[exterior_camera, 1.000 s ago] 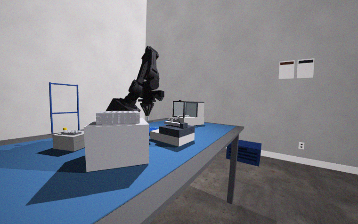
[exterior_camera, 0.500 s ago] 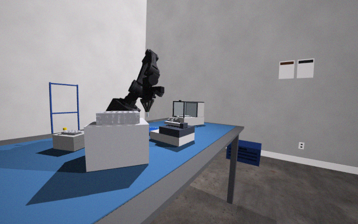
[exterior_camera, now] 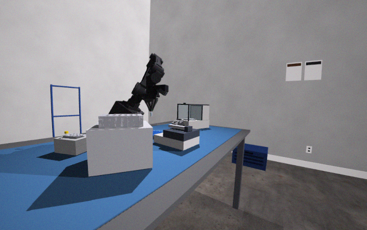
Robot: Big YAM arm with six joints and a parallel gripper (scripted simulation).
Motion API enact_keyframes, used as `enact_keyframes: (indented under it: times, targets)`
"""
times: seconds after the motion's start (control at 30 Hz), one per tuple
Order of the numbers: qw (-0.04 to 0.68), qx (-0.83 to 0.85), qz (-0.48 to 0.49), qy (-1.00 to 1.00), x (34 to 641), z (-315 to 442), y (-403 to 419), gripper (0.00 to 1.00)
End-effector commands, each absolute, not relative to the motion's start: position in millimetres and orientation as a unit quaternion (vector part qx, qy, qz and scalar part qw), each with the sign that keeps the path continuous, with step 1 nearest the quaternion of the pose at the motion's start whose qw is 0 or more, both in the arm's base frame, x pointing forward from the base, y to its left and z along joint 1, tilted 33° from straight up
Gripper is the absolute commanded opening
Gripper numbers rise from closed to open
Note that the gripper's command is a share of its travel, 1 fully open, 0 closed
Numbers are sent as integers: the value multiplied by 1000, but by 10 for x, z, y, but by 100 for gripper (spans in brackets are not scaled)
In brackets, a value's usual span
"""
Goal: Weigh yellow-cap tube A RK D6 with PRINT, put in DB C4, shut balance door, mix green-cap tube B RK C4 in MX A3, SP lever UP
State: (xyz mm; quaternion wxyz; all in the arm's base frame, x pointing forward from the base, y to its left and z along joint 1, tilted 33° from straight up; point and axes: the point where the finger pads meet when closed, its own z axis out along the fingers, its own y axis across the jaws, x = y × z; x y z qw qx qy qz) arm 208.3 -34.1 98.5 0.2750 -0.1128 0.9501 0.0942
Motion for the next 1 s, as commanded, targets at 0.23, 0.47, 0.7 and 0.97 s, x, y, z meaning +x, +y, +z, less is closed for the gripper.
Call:
enact_keyframes:
  times: [0.23, 0.47, 0.7, 0.97]
  targets:
    - [288, -125, 80, 946, 2065, 1293, -445, 9]
    - [286, -125, 80, 947, 2003, 1388, -476, 9]
    - [285, -125, 81, 947, 1958, 1454, -499, 9]
    - [284, -125, 80, 947, 1887, 1566, -535, 9]
